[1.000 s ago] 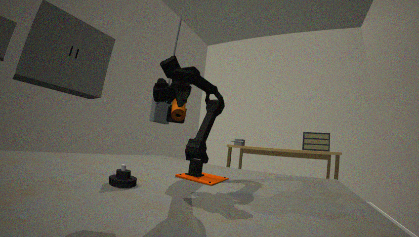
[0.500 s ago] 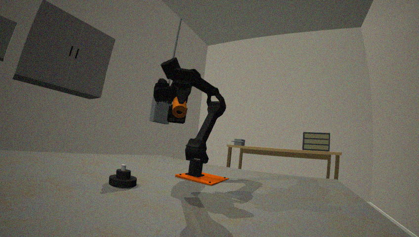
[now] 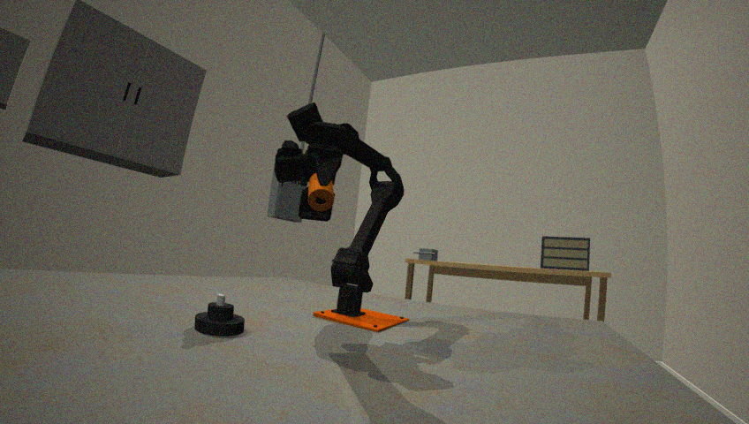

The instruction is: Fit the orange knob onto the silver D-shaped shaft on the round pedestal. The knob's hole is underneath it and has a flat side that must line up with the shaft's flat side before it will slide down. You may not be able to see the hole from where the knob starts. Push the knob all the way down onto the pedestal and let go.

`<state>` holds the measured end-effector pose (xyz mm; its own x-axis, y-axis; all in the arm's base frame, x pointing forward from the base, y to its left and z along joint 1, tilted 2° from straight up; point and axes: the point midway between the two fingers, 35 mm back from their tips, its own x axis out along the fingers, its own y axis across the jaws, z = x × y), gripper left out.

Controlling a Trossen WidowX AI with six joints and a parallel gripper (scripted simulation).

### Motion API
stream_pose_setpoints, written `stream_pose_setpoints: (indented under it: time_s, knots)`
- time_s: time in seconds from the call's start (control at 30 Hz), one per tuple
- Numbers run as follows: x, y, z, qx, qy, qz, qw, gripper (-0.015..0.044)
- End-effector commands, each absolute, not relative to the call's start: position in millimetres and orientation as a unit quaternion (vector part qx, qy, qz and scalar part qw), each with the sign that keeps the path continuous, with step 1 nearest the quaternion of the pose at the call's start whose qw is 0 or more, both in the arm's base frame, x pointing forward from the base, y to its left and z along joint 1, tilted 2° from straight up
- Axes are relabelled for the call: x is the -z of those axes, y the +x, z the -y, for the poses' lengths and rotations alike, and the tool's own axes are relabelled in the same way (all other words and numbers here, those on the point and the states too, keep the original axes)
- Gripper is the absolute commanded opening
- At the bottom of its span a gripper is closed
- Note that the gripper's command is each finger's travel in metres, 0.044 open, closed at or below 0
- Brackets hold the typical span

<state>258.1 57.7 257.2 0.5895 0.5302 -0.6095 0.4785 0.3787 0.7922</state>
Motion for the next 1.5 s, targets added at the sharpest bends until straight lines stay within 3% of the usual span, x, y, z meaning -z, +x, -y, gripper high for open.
stream_pose_setpoints:
  time_s: [0.0, 0.37, 1.47]
  knots:
    - [-258.8, 258.7, -57.6, -0.020, 0.556, -0.451, 0.698, 0.0000]
    - [-255.8, 258.8, -60.3, -0.010, 0.546, -0.460, 0.700, 0.0000]
    - [-186.8, 275.3, -76.6, 0.241, 0.345, -0.625, 0.657, 0.0000]
